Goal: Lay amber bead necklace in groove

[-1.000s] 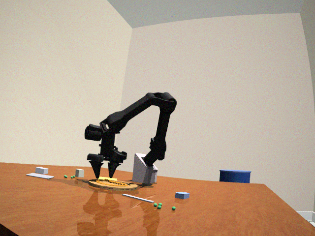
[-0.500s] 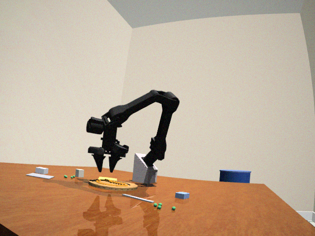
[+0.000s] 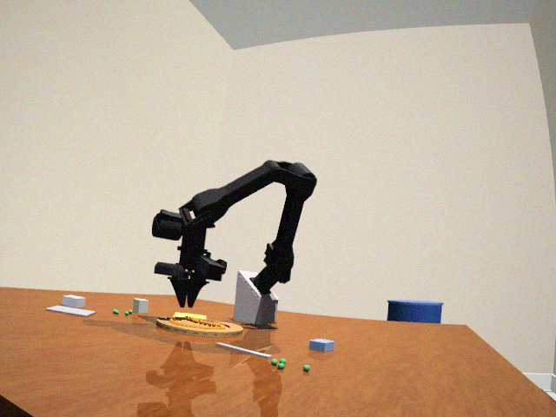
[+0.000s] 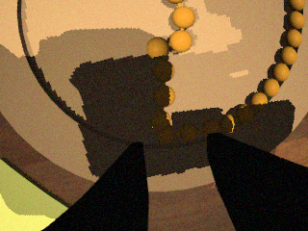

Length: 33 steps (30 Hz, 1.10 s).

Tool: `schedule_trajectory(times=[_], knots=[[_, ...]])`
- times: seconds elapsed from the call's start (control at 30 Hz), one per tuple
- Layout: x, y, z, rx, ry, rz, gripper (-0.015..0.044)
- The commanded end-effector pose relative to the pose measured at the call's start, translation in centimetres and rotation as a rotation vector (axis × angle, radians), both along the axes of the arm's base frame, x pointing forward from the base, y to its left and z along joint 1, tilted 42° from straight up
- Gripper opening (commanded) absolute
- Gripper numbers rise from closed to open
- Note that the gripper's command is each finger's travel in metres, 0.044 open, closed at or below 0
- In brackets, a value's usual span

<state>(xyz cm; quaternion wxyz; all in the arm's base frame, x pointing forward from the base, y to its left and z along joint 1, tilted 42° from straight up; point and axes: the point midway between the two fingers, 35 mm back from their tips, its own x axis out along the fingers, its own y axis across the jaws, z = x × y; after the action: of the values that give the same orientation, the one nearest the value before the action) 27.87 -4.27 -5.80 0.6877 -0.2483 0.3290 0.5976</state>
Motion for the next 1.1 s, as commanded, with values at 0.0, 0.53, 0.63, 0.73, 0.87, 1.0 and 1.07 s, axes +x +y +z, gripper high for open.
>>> schedule_trajectory(times=[0.0,0.53,0.63,0.73,0.87,1.0,1.07], knots=[[0.0,0.5,-0.4,0.004,0.005,-0.001,0.012],[-0.1,2.1,-2.0,0.008,0.012,-0.001,0.012],[0.0,1.8,-1.9,0.002,0.01,0.003,0.0094],[0.0,1.8,-1.9,0.002,0.01,0.003,0.0015],[0.0,1.8,-1.9,0.002,0.01,0.003,0.0],[0.0,1.8,-1.9,0.002,0.01,0.003,0.0],[0.0,1.8,-1.9,0.002,0.01,0.003,0.0]])
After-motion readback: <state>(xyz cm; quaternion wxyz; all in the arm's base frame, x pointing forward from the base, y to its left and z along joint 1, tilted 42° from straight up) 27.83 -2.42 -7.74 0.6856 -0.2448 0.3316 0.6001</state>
